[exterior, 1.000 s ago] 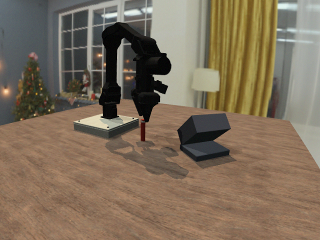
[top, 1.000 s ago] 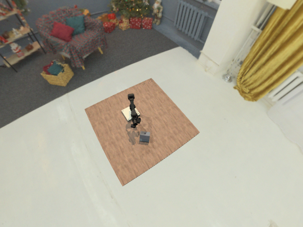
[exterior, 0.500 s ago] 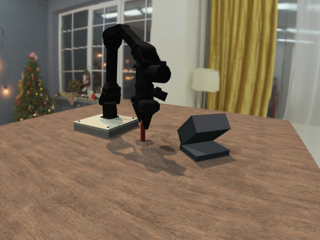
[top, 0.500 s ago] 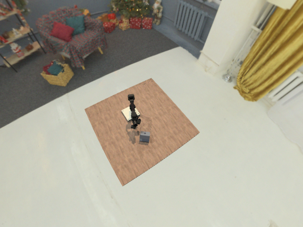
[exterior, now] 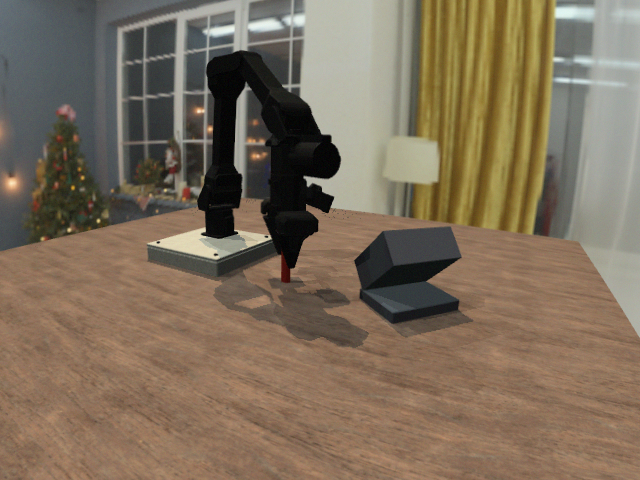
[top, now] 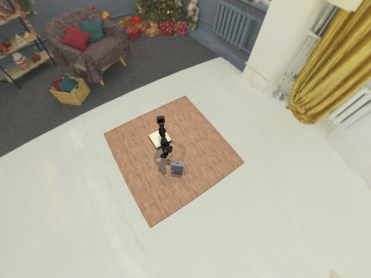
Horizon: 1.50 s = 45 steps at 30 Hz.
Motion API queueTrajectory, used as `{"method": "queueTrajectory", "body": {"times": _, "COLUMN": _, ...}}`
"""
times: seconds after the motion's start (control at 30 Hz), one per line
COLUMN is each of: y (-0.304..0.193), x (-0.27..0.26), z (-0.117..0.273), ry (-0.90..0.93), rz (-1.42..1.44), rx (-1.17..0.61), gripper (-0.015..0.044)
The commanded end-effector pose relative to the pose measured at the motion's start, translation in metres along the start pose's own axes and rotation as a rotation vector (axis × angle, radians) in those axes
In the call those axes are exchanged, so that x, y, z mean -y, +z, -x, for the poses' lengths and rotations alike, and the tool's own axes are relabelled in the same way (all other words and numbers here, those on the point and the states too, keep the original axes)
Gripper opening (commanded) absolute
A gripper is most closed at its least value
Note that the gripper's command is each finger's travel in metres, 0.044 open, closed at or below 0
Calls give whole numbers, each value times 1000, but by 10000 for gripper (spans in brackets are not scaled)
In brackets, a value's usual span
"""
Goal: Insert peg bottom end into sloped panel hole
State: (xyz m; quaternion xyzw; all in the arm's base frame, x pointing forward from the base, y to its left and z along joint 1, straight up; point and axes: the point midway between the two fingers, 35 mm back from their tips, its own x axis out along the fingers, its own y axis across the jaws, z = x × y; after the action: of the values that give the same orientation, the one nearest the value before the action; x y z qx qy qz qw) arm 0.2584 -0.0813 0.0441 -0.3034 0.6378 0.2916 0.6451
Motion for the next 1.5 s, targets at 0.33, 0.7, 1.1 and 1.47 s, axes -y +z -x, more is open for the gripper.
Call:
{"method": "queueTrajectory", "body": {"times": 0.33, "y": 0, "x": 0, "z": 1, "ry": -1, "rz": 0, "rx": 1, "gripper": 73}}
{"method": "queueTrajectory", "body": {"times": 0.7, "y": 0, "x": 0, "z": 1, "ry": -1, "rz": 0, "rx": 1, "gripper": 0}}
{"method": "queueTrajectory", "body": {"times": 1.1, "y": 0, "x": 0, "z": 1, "ry": -1, "rz": 0, "rx": 1, "gripper": 0}}
{"method": "queueTrajectory", "body": {"times": 1.47, "y": 0, "x": 0, "z": 1, "ry": -1, "rz": 0, "rx": 1, "gripper": 0}}
